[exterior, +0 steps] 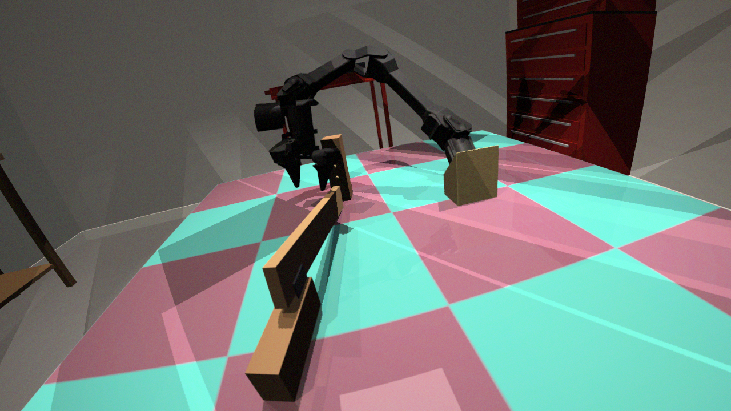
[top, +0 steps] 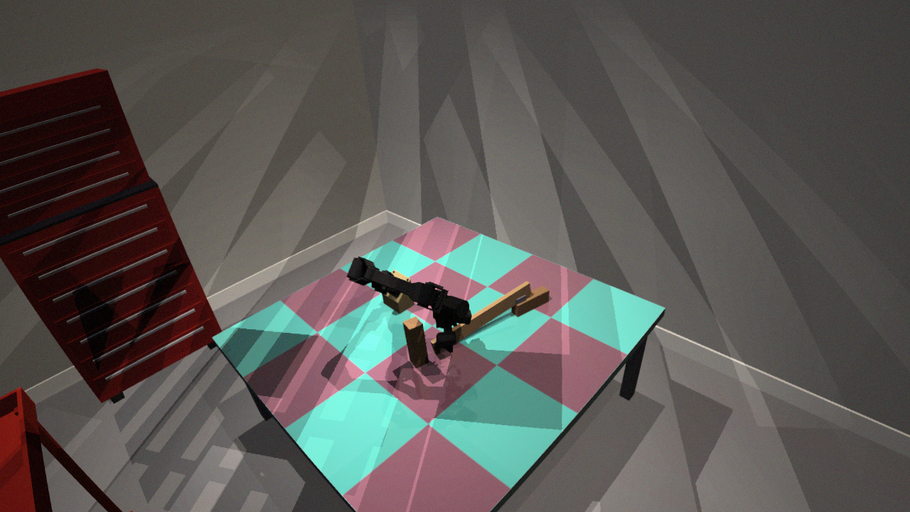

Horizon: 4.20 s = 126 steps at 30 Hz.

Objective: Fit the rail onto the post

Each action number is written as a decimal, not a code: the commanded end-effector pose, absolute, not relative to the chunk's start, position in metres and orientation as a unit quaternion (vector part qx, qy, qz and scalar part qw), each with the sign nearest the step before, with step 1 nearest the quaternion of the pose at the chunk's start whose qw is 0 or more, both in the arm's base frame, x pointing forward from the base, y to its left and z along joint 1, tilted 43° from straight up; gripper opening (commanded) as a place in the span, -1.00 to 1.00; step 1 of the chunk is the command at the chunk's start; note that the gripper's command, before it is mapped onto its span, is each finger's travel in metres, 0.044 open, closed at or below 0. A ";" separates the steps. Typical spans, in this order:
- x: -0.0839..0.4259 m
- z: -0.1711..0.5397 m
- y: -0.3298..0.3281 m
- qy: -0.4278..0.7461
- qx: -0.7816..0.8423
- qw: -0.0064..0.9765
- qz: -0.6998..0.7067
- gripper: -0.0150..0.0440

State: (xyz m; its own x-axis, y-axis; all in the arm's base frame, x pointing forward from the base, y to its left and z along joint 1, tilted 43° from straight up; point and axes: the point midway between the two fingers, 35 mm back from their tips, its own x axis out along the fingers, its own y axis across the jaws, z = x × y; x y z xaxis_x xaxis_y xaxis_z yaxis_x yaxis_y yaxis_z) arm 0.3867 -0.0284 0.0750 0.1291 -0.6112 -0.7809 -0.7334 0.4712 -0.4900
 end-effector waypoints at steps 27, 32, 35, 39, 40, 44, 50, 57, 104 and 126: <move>0.341 0.035 0.001 0.664 -0.623 0.359 0.205 1.00; 0.342 0.029 -0.005 0.664 -0.623 0.359 0.205 1.00; 0.342 0.025 -0.008 0.664 -0.623 0.360 0.204 1.00; 0.342 0.021 -0.013 0.665 -0.622 0.360 0.203 1.00; 0.342 0.020 -0.014 0.665 -0.622 0.360 0.203 1.00; 0.342 0.015 -0.018 0.665 -0.622 0.360 0.203 1.00; 0.342 0.009 -0.025 0.664 -0.623 0.359 0.203 1.00; 0.341 0.001 -0.032 0.664 -0.624 0.358 0.204 1.00; 0.341 0.005 -0.028 0.664 -0.624 0.358 0.204 -0.49; 0.342 0.013 -0.021 0.664 -0.624 0.358 0.204 -0.49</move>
